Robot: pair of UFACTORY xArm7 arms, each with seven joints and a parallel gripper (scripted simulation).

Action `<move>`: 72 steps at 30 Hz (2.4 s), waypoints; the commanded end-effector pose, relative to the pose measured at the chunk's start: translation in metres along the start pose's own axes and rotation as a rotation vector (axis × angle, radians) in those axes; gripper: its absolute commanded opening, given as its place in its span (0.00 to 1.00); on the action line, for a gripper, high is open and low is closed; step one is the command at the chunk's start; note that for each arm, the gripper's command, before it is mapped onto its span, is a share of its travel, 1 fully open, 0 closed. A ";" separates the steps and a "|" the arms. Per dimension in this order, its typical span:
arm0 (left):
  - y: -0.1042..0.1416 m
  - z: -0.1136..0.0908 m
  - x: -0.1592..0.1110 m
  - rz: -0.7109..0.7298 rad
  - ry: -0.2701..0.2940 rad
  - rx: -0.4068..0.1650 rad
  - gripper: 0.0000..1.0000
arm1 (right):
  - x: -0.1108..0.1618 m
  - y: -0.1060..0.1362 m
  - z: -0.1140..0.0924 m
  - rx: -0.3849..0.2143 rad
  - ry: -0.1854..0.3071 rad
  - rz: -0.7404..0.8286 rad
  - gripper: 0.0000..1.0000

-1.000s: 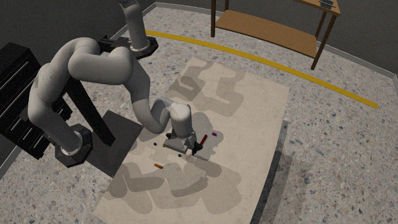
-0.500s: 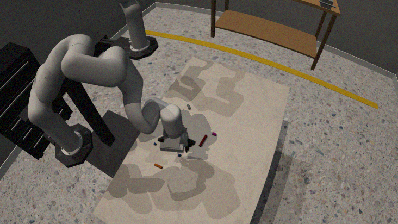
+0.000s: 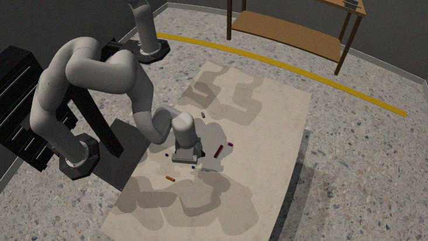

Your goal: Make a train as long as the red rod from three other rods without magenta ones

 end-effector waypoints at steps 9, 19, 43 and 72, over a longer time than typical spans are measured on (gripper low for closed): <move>-0.001 -0.002 0.000 0.000 0.001 0.005 1.00 | -0.002 0.000 -0.002 -0.001 -0.005 0.000 0.26; -0.001 -0.002 0.000 0.000 0.001 0.005 1.00 | -0.002 0.000 -0.002 -0.001 -0.005 0.000 0.26; -0.001 -0.002 0.000 0.000 0.001 0.005 1.00 | -0.002 0.000 0.012 -0.001 -0.005 0.000 0.26; -0.001 -0.002 0.000 0.000 0.001 0.005 1.00 | -0.001 0.000 0.048 -0.001 -0.005 0.000 0.26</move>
Point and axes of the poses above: on each arm, the point where the finger pads meet when closed, its own z axis out along the fingers, its own x axis across the jaws, y = z × x, the point moved 8 cm from there along -z, back along the fingers, and after that the axes turned 7 degrees about -z, right-handed, at the moved point
